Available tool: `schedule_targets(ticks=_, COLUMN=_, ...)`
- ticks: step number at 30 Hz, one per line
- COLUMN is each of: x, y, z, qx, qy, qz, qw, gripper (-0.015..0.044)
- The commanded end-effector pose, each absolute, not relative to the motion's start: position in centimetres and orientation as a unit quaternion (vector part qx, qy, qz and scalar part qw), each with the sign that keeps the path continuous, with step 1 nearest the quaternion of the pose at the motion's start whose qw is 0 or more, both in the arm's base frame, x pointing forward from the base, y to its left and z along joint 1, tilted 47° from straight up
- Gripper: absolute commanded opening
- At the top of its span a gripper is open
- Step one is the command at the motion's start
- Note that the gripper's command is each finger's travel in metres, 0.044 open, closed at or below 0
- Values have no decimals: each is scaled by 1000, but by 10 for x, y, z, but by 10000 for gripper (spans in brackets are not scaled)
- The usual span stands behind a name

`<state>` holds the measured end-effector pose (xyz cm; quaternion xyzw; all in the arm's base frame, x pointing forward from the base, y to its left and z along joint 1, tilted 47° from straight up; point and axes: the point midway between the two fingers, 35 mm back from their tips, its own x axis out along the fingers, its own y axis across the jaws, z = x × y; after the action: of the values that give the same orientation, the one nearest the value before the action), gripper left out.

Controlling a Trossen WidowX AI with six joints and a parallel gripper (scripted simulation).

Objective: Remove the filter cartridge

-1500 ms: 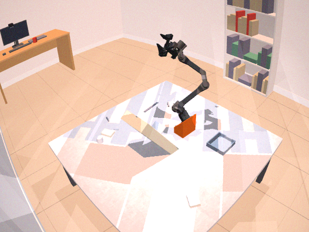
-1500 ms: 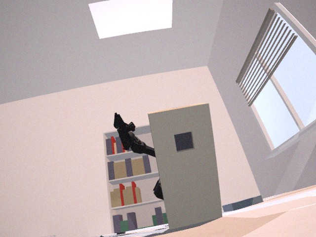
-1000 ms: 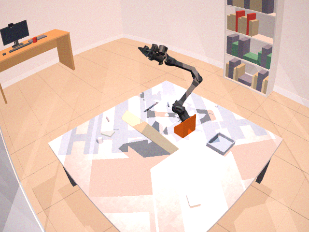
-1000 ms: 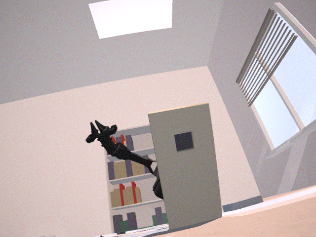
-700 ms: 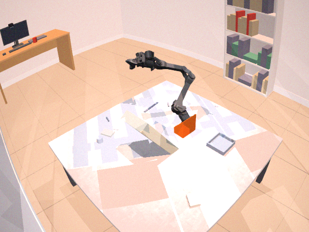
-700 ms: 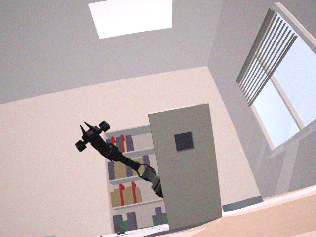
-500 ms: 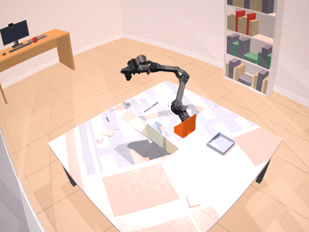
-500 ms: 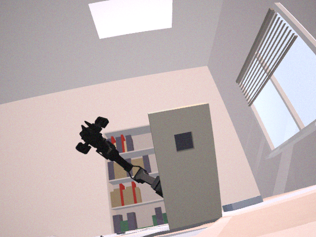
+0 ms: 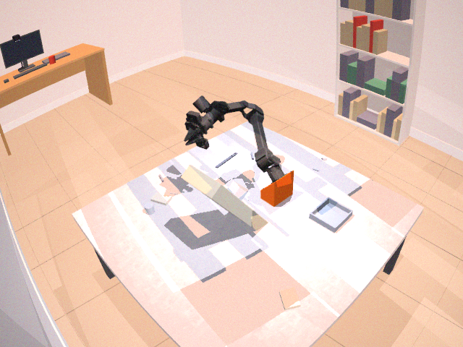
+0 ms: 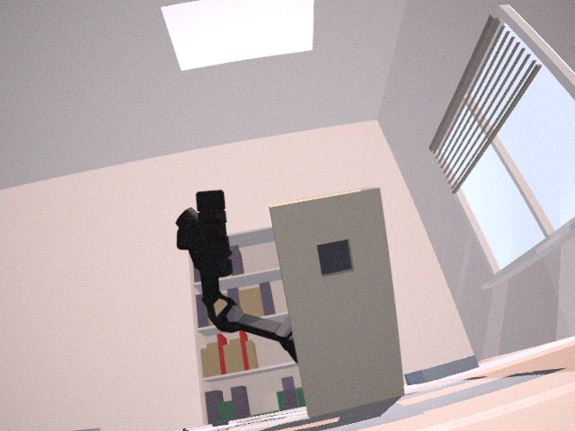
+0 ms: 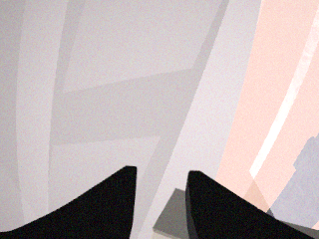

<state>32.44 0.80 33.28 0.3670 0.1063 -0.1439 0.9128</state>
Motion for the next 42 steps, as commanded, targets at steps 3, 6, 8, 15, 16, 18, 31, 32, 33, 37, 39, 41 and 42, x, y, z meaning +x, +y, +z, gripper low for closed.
schedule_targets(ticks=3, x=335, y=48, z=246, qx=420, qy=166, qz=-250, qw=857, gripper=90)
schedule_targets(ticks=6, x=331, y=64, z=218, qx=420, qy=169, qz=-286, qw=844, gripper=90)
schedule_targets(ticks=8, x=327, y=74, z=200, qx=414, qy=168, qz=-307, qw=840, gripper=90)
schedule_targets(ticks=15, x=301, y=109, z=150, qx=397, qy=96, qz=-353, qw=842, gripper=90)
schedule_targets(ticks=16, x=299, y=112, z=148, qx=398, qy=86, qz=-352, qw=843, gripper=90)
schedule_targets(ticks=18, x=297, y=114, z=146, qx=399, qy=77, qz=-351, qw=844, gripper=90)
schedule_targets(ticks=31, x=298, y=114, z=145, qx=399, qy=77, qz=-352, qw=843, gripper=90)
schedule_targets(ticks=32, x=299, y=113, z=145, qx=399, qy=77, qz=-352, qw=843, gripper=90)
schedule_targets(ticks=33, x=300, y=113, z=144, qx=399, qy=78, qz=-352, qw=843, gripper=90)
schedule_targets(ticks=37, x=305, y=110, z=141, qx=400, qy=79, qz=-353, qw=842, gripper=90)
schedule_targets(ticks=39, x=307, y=108, z=139, qx=400, qy=79, qz=-353, qw=842, gripper=90)
schedule_targets(ticks=41, x=310, y=107, z=138, qx=400, qy=79, qz=-353, qw=842, gripper=90)
schedule_targets(ticks=42, x=311, y=106, z=137, qx=400, qy=79, qz=-353, qw=842, gripper=90)
